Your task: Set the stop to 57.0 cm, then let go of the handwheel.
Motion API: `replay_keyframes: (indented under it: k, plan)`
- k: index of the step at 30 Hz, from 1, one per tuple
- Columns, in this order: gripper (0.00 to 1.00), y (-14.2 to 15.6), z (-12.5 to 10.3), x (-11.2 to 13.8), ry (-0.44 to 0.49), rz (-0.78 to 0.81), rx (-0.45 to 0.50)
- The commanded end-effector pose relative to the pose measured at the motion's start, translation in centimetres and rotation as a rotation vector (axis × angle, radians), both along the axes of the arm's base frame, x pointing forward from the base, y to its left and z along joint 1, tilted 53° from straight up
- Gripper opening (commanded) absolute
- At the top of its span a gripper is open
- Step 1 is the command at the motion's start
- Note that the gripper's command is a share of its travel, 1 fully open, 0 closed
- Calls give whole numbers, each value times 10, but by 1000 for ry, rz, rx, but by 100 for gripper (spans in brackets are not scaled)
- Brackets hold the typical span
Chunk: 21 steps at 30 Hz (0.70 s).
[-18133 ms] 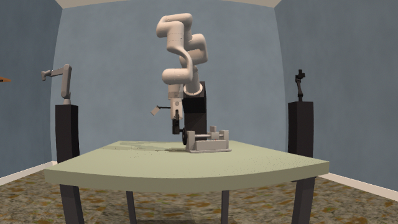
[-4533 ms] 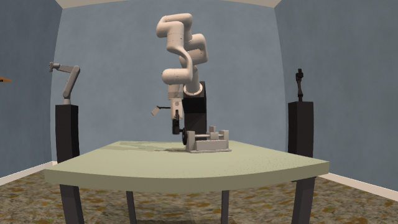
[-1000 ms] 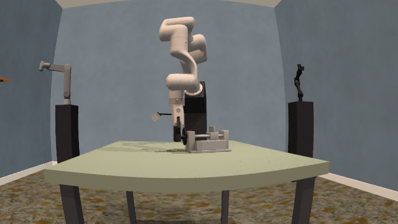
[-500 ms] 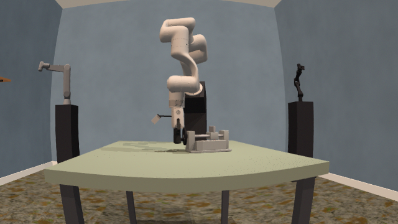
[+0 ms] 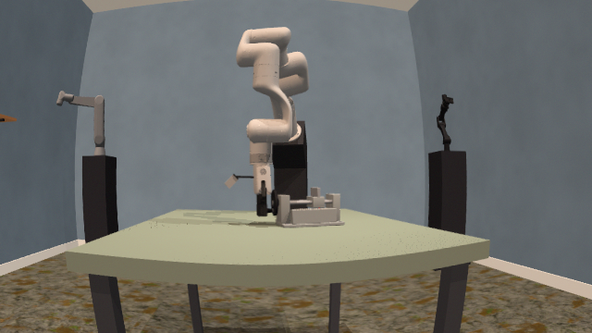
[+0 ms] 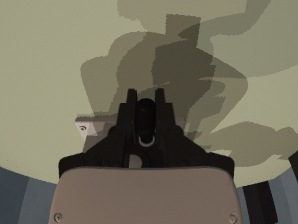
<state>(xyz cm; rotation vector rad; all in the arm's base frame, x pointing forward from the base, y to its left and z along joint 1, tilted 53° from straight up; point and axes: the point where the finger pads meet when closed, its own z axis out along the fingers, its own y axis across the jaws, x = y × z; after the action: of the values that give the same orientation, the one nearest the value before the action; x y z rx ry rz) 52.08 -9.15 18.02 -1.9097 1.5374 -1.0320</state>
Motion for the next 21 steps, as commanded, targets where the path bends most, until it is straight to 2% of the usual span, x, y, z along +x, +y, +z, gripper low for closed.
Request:
replay_keyframes:
  k: [1, 21]
  plan:
    - [6, -1, -2, -5, -4, 0, -2]
    - [6, -2, 3, -31, -4, 0, -1]
